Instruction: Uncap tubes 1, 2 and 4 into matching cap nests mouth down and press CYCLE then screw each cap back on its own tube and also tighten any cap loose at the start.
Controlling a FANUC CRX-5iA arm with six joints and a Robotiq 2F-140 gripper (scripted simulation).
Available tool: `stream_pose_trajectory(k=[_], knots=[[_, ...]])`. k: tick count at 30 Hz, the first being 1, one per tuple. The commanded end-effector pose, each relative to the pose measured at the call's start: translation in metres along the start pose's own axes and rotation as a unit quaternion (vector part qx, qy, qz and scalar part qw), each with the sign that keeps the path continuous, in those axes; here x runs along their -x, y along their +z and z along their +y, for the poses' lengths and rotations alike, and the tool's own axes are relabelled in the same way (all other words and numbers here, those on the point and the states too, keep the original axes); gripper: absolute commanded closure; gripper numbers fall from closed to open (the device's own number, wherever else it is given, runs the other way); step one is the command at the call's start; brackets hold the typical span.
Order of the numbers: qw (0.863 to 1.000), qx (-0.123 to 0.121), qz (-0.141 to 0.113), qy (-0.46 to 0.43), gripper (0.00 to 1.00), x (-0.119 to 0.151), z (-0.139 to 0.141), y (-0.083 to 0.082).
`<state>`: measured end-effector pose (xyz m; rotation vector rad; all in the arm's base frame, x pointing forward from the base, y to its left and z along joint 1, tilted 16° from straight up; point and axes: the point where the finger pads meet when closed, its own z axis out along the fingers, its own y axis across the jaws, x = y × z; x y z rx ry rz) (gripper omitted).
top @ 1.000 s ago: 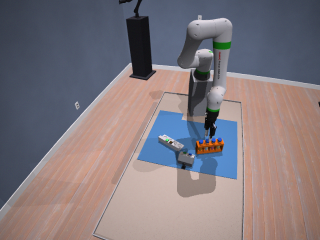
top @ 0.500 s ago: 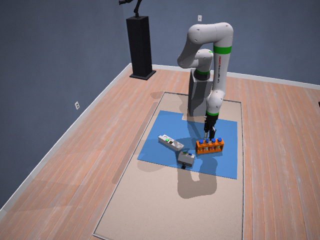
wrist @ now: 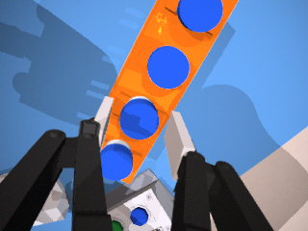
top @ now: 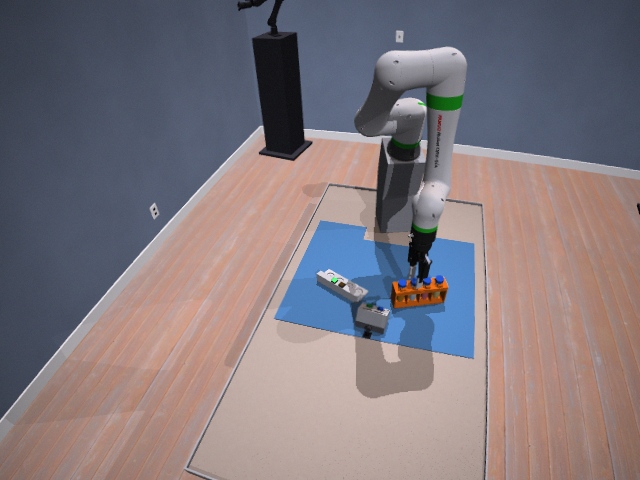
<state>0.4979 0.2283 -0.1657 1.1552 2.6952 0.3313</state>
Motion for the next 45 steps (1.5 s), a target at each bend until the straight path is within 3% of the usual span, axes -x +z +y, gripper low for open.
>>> stream_pose_trajectory(k=[1,7,8,22,34,45], knots=[[1.0,-0.005,0.004,0.0,0.65,0.0002,0.0004,0.0011],[1.0,-0.005,0.004,0.0,0.65,0.0002,0.0004,0.0026],[1.0,-0.005,0.004,0.0,1.0,0.0002,0.0004,0.0026],[1.0,-0.005,0.004,0.0,1.0,0.0002,0.0004,0.0026],[0.995,-0.006,0.004,0.1,1.0,0.0002,0.0004,0.0026],[0.978,-0.006,0.003,0.209,1.0,0.0002,0.0004,0.0026]])
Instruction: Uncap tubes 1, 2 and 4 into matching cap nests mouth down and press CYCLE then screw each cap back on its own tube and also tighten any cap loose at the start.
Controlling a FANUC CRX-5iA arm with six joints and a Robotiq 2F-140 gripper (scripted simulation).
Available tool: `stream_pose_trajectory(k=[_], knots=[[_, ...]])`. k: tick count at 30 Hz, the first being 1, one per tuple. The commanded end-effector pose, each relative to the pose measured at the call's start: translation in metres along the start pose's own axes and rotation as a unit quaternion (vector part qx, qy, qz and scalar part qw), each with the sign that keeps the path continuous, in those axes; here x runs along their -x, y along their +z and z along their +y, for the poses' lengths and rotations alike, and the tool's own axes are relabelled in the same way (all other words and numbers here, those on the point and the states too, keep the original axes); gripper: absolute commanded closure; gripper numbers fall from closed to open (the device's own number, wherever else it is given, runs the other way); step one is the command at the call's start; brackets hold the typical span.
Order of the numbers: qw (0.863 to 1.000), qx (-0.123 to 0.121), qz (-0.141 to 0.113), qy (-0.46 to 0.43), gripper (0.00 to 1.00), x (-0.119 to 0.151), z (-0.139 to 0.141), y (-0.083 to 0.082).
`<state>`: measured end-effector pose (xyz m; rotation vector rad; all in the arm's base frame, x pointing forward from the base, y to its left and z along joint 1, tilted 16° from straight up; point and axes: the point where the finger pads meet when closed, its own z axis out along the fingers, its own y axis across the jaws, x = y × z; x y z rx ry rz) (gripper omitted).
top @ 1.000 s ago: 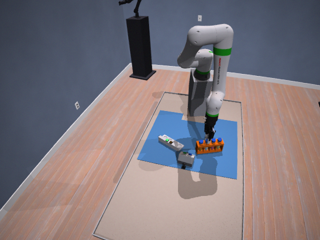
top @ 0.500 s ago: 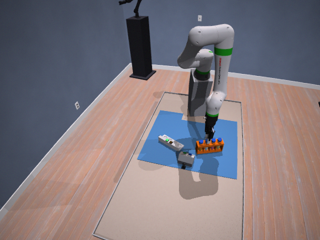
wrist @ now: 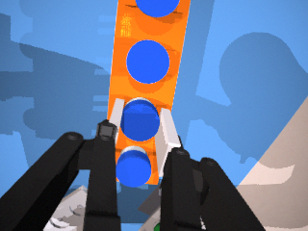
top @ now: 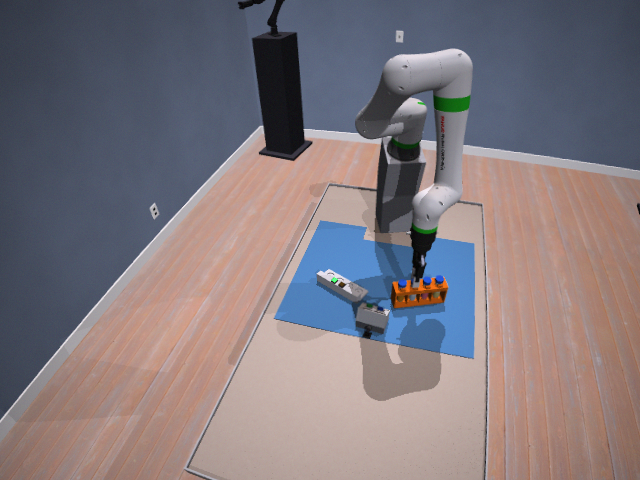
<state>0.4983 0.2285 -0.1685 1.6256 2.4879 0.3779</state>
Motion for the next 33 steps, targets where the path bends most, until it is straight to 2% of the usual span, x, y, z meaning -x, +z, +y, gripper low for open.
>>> stream_pose_trajectory(k=[1,7,8,20,22,24,25,26,27,29,30,31,32,33], knots=[[0.999,-0.005,0.001,0.036,1.0,0.0001,0.0008,-0.0002],[0.998,-0.005,0.001,0.07,1.0,0.0001,0.0008,-0.0002],[0.998,-0.005,0.001,0.07,0.65,0.0001,0.0008,-0.0002],[0.998,-0.005,0.001,0.07,0.65,0.0001,0.0008,-0.0002],[1.0,-0.005,0.001,-0.013,0.65,0.0001,0.0008,-0.0012],[0.996,-0.005,0.002,-0.09,0.65,0.0001,0.0008,-0.0016],[0.995,-0.005,0.002,-0.096,0.65,0.0001,0.0008,-0.0016],[0.991,-0.005,0.002,-0.137,0.65,0.0001,0.0008,-0.0016],[0.99,-0.005,0.002,-0.137,0.65,0.0001,0.0008,-0.0016],[0.977,-0.005,0.002,-0.213,0.65,0.0001,0.0008,-0.0016],[0.976,-0.005,0.002,-0.219,0.65,0.0001,0.0008,-0.0016],[0.966,-0.004,0.003,-0.26,0.65,0.0001,0.0008,-0.0016],[0.966,-0.004,0.003,-0.26,0.65,0.0001,0.0008,-0.0016],[0.954,-0.004,0.003,-0.3,0.65,0.0001,0.0008,-0.0016]])
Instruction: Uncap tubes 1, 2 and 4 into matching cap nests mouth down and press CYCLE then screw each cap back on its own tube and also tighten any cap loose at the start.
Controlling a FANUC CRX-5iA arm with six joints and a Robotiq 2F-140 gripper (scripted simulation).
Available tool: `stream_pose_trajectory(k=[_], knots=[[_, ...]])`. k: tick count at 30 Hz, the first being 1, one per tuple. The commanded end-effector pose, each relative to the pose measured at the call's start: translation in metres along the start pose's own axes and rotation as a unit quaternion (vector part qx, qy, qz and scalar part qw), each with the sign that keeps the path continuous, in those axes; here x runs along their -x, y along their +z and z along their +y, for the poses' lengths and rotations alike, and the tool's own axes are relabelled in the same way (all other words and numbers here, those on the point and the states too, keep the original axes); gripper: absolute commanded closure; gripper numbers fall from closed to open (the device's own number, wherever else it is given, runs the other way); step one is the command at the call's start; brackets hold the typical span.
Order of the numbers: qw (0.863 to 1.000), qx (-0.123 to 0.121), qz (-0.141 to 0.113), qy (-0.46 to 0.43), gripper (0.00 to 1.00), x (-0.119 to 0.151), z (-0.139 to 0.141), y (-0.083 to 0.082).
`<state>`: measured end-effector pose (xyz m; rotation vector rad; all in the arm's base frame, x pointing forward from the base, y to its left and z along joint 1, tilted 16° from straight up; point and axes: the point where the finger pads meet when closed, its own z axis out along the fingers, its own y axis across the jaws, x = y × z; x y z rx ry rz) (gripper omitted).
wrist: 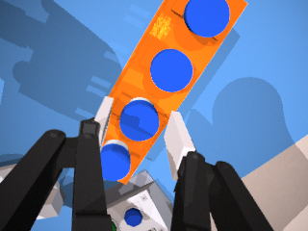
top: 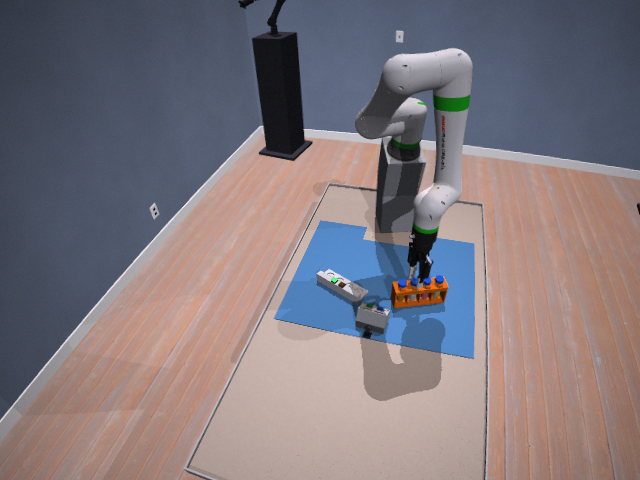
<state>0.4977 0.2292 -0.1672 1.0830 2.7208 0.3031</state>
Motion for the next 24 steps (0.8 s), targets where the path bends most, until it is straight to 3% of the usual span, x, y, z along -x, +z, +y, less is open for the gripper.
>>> stream_pose_trajectory(k=[1,7,8,22,24], knots=[[0.994,0.002,0.007,-0.113,0.65,0.0013,0.0003,-0.0002],[0.994,0.002,0.007,-0.113,0.65,0.0015,0.0002,-0.0002],[0.994,0.002,0.007,-0.113,1.0,0.0015,0.0002,-0.0002],[0.994,0.002,0.007,-0.113,1.0,0.0015,0.0002,-0.0002],[0.998,0.002,0.007,-0.063,1.0,0.0015,0.0002,-0.0001]])
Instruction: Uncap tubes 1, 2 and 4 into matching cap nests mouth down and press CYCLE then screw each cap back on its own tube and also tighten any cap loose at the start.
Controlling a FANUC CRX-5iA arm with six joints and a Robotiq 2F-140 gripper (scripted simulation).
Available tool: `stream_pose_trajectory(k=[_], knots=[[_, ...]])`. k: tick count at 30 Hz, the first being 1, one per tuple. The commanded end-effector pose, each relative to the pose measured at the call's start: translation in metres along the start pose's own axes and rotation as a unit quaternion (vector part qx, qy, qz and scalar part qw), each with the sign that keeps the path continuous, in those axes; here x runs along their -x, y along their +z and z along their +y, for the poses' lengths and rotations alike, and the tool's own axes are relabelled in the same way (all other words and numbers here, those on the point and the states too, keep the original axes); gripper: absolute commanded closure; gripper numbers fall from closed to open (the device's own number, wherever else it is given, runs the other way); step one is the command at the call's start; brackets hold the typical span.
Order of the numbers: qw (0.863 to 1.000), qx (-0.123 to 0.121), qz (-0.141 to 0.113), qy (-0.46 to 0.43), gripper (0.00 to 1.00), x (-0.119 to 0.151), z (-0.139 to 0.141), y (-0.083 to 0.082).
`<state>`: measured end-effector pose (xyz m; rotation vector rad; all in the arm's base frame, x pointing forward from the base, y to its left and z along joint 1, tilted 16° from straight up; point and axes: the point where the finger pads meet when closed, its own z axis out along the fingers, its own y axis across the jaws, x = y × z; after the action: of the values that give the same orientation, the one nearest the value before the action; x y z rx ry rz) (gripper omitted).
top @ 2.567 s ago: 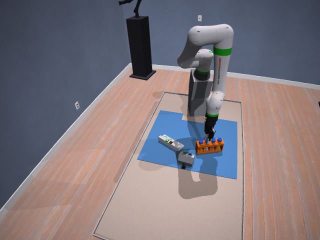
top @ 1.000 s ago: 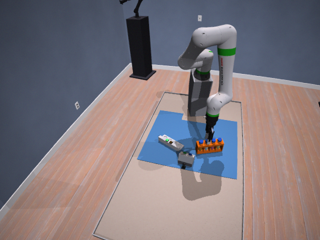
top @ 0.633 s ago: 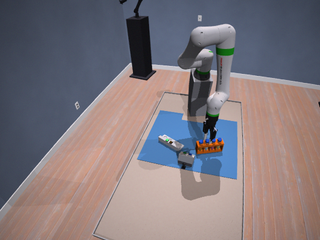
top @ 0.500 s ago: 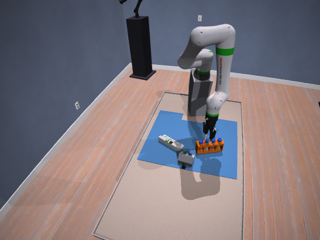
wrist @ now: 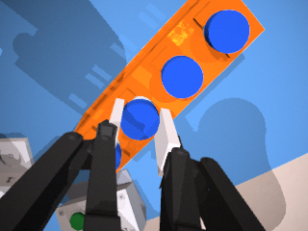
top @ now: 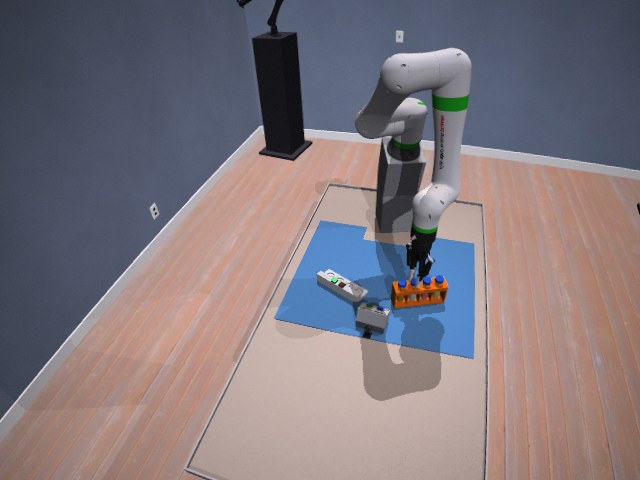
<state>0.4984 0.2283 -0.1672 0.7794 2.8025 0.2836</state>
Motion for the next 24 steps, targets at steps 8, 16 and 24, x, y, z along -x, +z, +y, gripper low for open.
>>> stream_pose_trajectory(k=[8,16,24], knots=[[0.97,-0.004,0.005,0.242,1.0,0.0003,0.0004,0.0003],[0.923,-0.005,0.005,0.384,1.0,0.0003,0.0004,0.0006],[0.869,-0.005,0.004,0.495,1.0,0.0003,0.0004,0.0008]])
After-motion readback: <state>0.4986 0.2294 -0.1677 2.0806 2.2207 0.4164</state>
